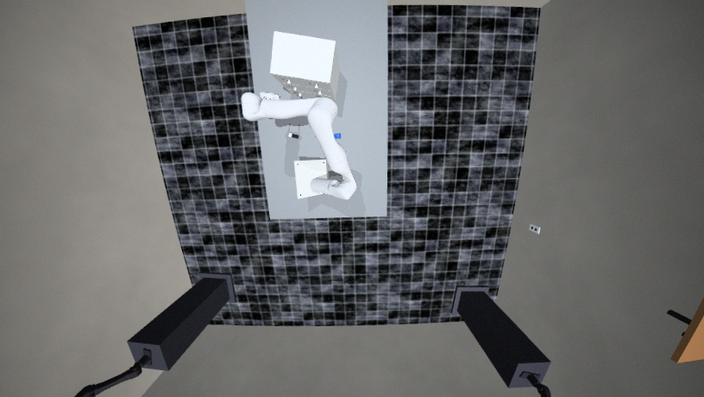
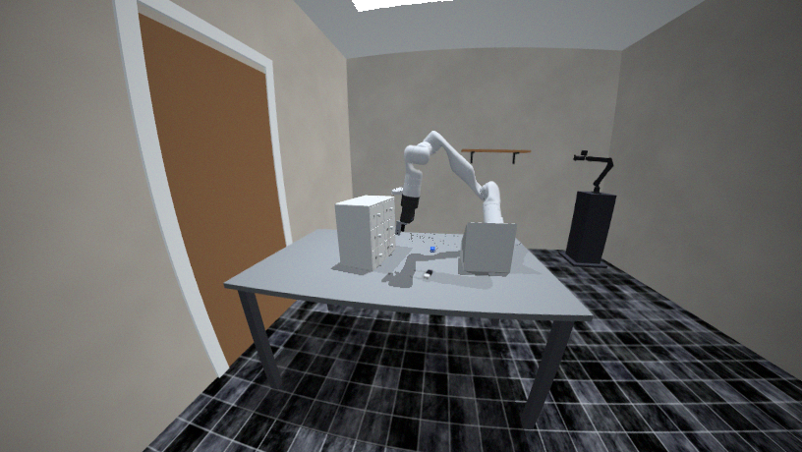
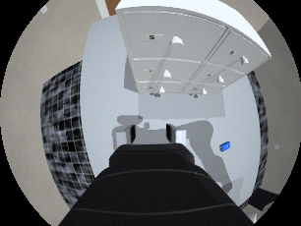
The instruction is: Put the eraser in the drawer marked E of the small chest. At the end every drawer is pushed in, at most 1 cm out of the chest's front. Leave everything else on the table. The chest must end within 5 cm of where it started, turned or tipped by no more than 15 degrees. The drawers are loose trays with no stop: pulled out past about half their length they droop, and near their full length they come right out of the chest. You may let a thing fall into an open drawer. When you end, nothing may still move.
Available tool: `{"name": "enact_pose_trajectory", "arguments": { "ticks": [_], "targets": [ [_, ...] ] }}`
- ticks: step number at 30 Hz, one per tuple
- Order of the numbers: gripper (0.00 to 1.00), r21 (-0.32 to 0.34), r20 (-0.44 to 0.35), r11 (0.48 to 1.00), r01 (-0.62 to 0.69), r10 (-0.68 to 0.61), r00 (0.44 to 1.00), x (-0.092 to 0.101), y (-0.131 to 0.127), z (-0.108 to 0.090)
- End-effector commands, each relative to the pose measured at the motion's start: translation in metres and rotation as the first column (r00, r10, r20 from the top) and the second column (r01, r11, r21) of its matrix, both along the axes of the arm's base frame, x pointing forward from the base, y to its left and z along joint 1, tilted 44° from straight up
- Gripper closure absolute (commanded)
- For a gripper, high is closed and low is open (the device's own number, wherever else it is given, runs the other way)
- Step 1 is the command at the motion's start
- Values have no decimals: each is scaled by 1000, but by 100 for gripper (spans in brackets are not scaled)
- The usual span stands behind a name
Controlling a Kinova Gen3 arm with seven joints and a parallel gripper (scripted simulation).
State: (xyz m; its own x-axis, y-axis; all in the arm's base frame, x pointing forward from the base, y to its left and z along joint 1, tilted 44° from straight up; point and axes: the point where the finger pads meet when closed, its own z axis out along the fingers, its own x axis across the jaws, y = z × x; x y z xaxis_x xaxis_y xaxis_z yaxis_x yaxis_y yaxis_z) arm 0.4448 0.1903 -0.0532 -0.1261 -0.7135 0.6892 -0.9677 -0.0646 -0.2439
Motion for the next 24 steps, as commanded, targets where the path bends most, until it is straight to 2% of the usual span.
{"name": "enact_pose_trajectory", "arguments": {
  "ticks": [1,10,24],
  "targets": [
    [0,10,-8,1000,23,-23,1000,3,2,2],
    [0,18,-64,997,76,-75,995,-2,7,6],
    [0,22,-102,993,112,-109,989,-5,10,9]
  ]
}}
